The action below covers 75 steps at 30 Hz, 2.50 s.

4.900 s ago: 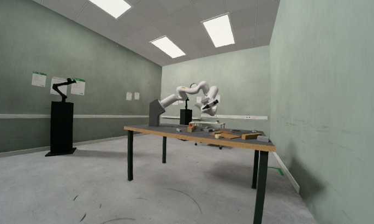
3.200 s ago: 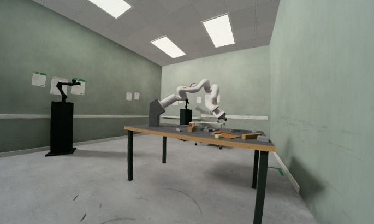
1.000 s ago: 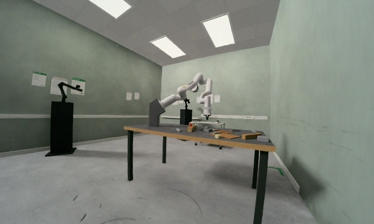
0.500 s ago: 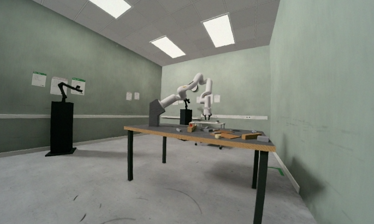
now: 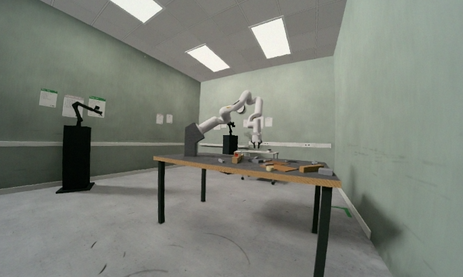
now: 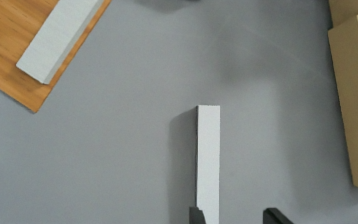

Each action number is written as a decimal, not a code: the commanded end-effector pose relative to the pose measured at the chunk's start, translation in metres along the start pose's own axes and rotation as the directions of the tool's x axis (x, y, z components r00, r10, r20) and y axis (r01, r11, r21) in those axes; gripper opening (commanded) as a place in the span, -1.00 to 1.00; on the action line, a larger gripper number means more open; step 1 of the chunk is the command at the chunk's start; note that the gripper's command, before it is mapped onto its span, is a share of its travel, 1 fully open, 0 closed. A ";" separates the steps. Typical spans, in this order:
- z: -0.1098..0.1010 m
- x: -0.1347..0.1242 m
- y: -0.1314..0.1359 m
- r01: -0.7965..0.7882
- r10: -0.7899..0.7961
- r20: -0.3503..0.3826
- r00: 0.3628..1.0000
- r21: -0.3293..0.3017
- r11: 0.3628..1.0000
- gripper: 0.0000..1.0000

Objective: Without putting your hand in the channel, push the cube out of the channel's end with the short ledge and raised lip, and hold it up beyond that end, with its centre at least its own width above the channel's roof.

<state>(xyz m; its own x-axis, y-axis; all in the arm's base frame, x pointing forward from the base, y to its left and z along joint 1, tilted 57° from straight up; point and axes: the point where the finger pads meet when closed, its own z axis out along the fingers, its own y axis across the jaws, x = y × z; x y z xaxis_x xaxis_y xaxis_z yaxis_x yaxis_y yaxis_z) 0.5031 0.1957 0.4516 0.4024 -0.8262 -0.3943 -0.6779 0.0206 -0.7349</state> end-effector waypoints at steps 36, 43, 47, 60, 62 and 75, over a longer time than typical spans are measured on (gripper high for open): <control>0.090 0.000 -0.001 0.000 0.000 0.000 1.000 0.001 1.000 -0.22; 0.092 0.000 -0.001 0.000 0.000 0.000 1.000 0.001 1.000 -0.22; 0.099 0.000 -0.001 0.000 0.000 0.000 1.000 0.001 1.000 -0.22; 0.115 0.000 -0.001 0.000 0.000 0.000 1.000 0.001 1.000 -0.22; 0.115 0.000 -0.001 0.000 0.000 0.000 1.000 0.001 1.000 -0.22; 0.115 0.000 -0.001 0.000 0.000 0.000 1.000 0.001 1.000 -1.00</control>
<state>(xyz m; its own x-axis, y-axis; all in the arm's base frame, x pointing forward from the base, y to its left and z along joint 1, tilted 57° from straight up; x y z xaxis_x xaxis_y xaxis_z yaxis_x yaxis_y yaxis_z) 0.5746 0.2608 0.3886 0.4025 -0.8262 -0.3943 -0.6778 0.0206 -0.7350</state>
